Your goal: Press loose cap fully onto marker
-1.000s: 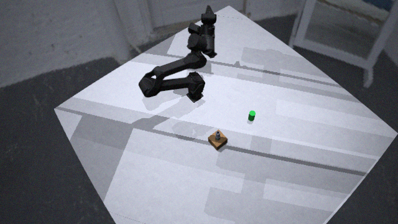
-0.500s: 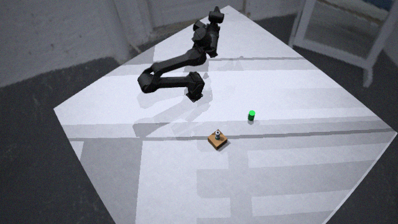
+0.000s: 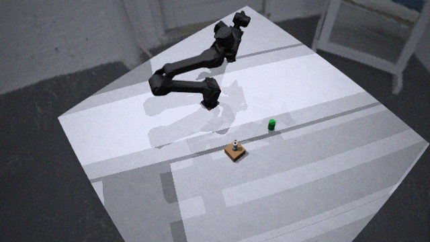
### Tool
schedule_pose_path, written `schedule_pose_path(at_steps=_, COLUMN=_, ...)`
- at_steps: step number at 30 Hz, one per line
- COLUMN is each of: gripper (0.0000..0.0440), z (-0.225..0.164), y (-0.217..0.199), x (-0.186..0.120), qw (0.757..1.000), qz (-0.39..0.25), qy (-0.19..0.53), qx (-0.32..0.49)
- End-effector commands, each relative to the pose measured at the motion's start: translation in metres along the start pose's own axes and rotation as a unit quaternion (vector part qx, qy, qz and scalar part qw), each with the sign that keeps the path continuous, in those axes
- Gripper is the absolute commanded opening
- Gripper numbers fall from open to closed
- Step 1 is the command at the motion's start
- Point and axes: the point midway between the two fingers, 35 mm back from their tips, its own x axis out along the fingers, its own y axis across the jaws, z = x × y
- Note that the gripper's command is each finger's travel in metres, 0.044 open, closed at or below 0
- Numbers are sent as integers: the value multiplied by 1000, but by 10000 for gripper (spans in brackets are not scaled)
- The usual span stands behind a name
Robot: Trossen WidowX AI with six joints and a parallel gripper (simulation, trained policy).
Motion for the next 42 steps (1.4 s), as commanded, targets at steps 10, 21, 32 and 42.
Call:
schedule_pose_path(at_steps=10, gripper=327, z=-23, y=7, x=-3, qw=997, qz=43, qy=55, qx=43)
schedule_pose_path(at_steps=21, gripper=327, z=-43, y=16, x=-9, qw=988, qz=78, qy=103, qx=84)
schedule_pose_path(at_steps=32, gripper=327, z=-61, y=24, x=-18, qw=974, qz=110, qy=151, qx=125)
schedule_pose_path(at_steps=42, gripper=327, z=-76, y=31, x=-28, qw=958, qz=136, qy=194, qx=162)
